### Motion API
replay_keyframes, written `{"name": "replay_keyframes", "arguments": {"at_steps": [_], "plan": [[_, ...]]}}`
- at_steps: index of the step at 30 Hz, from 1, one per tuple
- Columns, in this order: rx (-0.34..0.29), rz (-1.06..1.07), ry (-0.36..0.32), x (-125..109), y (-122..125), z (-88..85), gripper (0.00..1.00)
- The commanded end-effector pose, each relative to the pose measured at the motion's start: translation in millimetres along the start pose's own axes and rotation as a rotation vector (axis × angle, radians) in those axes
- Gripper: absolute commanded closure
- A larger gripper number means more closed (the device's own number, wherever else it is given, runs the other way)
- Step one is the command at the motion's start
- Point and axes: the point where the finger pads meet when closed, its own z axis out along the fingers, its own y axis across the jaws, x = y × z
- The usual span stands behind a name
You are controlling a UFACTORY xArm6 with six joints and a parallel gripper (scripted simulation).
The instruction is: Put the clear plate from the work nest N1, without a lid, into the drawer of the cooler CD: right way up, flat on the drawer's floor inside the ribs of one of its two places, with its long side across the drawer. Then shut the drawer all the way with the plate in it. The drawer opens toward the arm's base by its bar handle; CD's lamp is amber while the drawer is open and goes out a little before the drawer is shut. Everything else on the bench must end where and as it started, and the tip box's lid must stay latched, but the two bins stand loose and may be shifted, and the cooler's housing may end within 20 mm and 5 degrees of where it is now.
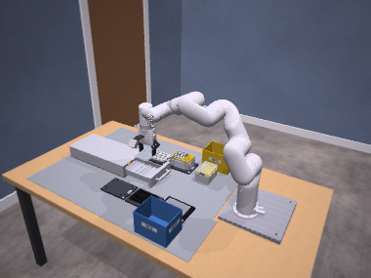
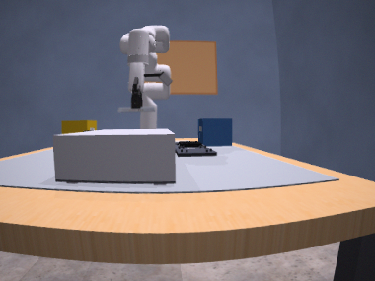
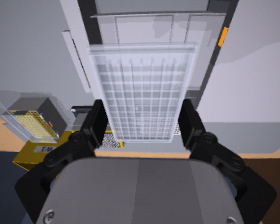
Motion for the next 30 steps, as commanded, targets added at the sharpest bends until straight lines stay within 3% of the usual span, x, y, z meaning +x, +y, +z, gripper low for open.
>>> {"name": "replay_keyframes", "arguments": {"at_steps": [1, 6, 30], "plan": [[-0.005, 0.0, 0.0, 0, 1, -2.5, 1.0], [-0.006, 0.0, 0.0, 0, 1, -2.5, 1.0], [-0.005, 0.0, 0.0, 2, 2, 34.2, 1.0]]}}
